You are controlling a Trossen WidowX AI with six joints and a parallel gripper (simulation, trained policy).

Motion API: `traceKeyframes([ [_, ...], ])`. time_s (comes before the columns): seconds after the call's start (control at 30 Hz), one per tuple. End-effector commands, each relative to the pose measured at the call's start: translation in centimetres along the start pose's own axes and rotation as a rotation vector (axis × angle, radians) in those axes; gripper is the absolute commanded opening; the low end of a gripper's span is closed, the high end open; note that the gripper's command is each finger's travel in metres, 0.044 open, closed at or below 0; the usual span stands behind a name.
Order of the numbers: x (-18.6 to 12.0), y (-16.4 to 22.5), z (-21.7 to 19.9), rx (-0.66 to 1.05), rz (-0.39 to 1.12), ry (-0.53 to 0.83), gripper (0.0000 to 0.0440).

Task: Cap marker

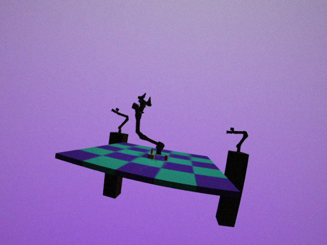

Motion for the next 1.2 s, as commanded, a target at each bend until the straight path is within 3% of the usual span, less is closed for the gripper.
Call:
traceKeyframes([
  [0.0,0.1,0.1,0.2,0.001,0.008,-0.008,0.0374],
  [0.23,0.5,1.0,1.9,-0.007,0.070,-0.084,0.0216],
  [1.17,1.4,5.2,8.5,0.039,0.326,-0.373,0.0281],
])
Point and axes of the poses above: the point midway between the two fingers, 35 mm back from their tips, its own x axis out along the fingers, its own z axis across the jaws, y = z × x, the point moved 8 cm from there along -x, back along the fingers, and after that the axes turned 13 degrees about x, right-handed, at the moved point
